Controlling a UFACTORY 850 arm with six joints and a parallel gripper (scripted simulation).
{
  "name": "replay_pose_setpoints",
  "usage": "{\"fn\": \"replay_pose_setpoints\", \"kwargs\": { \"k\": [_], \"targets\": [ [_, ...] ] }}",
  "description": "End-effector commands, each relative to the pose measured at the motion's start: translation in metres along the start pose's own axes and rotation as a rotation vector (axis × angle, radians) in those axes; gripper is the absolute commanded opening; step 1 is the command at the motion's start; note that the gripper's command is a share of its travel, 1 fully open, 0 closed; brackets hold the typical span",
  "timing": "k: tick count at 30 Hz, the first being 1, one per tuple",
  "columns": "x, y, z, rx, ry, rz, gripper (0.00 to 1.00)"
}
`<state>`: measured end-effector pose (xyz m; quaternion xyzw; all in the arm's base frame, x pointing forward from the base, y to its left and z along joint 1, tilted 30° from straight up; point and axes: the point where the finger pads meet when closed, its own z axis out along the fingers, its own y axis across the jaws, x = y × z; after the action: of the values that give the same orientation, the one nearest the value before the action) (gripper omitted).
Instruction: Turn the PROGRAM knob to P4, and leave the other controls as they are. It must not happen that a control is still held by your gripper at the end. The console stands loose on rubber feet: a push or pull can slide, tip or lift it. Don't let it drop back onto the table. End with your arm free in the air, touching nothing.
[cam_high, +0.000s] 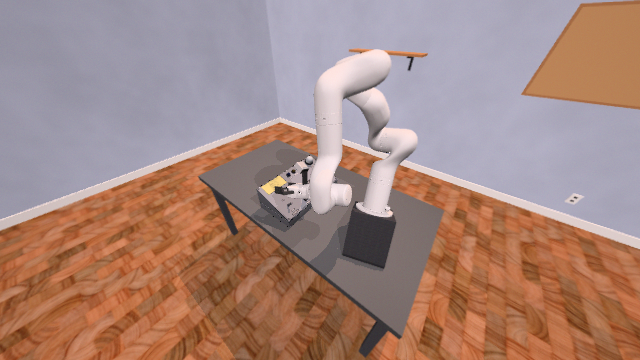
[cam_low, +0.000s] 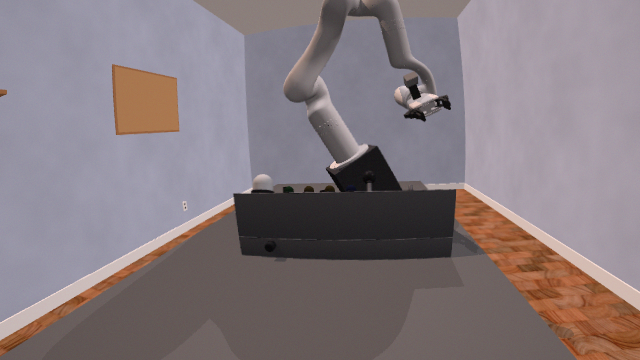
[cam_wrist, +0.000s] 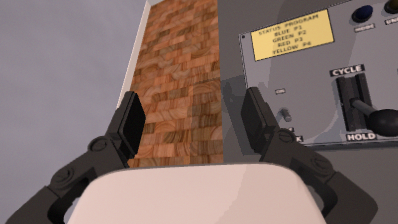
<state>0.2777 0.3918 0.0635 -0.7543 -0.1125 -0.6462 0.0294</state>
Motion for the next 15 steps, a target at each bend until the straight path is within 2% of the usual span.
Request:
{"fn": "replay_pose_setpoints", "kwargs": {
  "k": [1,2,4,5,6,7,8,9,11,13,15],
  "targets": [
    [-0.021,0.044,0.006,-0.059,-0.044,-0.117,1.0],
    [-0.034,0.077,0.006,-0.102,-0.084,-0.204,1.0],
    [-0.034,0.077,0.006,-0.102,-0.084,-0.204,1.0],
    [-0.044,0.105,0.004,-0.136,-0.119,-0.276,1.0],
    [-0.044,0.105,0.004,-0.136,-0.119,-0.276,1.0],
    [-0.052,0.128,0.001,-0.164,-0.149,-0.334,1.0],
    [-0.052,0.128,0.001,-0.164,-0.149,-0.334,1.0],
    [-0.057,0.145,-0.001,-0.184,-0.173,-0.378,1.0],
    [-0.057,0.145,-0.001,-0.184,-0.173,-0.378,1.0],
    [-0.063,0.166,-0.005,-0.208,-0.202,-0.43,1.0],
    [-0.064,0.172,-0.006,-0.215,-0.211,-0.445,1.0]
  ]
}}
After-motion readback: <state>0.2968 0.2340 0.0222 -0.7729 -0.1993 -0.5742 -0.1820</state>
